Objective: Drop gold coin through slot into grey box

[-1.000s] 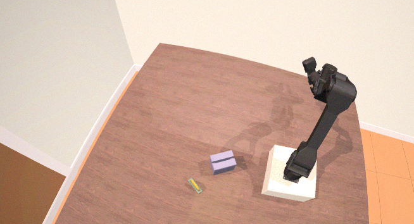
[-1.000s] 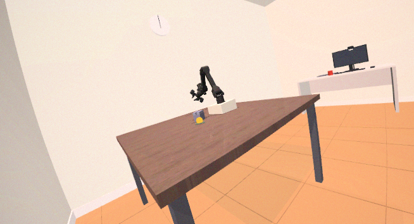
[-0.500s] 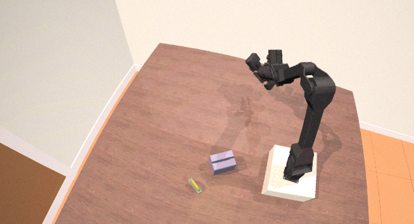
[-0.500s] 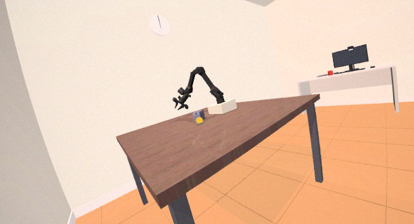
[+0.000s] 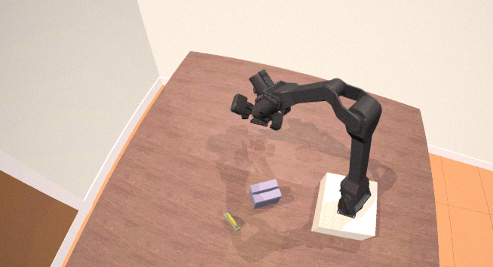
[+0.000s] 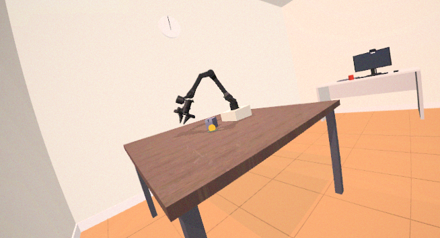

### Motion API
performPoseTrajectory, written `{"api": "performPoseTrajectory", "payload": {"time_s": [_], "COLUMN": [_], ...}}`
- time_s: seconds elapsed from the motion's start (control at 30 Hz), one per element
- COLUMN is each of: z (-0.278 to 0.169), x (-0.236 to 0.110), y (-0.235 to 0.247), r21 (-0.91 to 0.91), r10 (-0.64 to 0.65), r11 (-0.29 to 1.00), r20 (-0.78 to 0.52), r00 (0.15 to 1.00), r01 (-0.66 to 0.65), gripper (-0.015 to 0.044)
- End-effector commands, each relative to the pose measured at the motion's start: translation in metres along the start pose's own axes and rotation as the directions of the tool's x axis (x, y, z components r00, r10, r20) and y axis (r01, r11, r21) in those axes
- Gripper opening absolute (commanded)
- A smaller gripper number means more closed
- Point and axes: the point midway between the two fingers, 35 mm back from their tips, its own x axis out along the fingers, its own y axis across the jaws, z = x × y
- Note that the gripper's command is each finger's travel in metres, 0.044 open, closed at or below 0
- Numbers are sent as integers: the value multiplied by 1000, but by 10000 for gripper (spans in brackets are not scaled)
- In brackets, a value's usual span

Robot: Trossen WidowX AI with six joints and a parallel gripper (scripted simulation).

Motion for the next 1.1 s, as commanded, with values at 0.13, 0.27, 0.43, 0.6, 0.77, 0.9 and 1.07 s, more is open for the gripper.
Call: {"api": "performPoseTrajectory", "payload": {"time_s": [0.13,0.27,0.43,0.6,0.77,0.9,1.07], "z": [-129,-200,-282,-334,-339,-344,-347], "x": [-11,-32,-74,-111,-102,-82,-76], "y": [51,61,58,48,43,31,27], "r21": [-243,-402,-614,-746,-748,-748,-748], "r10": [-144,-250,-390,-474,-476,-476,-476], "r11": [965,906,773,647,644,644,644], "r20": [-190,-249,-262,-229,-228,-228,-228], "r00": [971,936,883,850,849,849,849], "r01": [96,135,159,160,160,160,160], "gripper": [161,161,161,161,161,161,161]}}
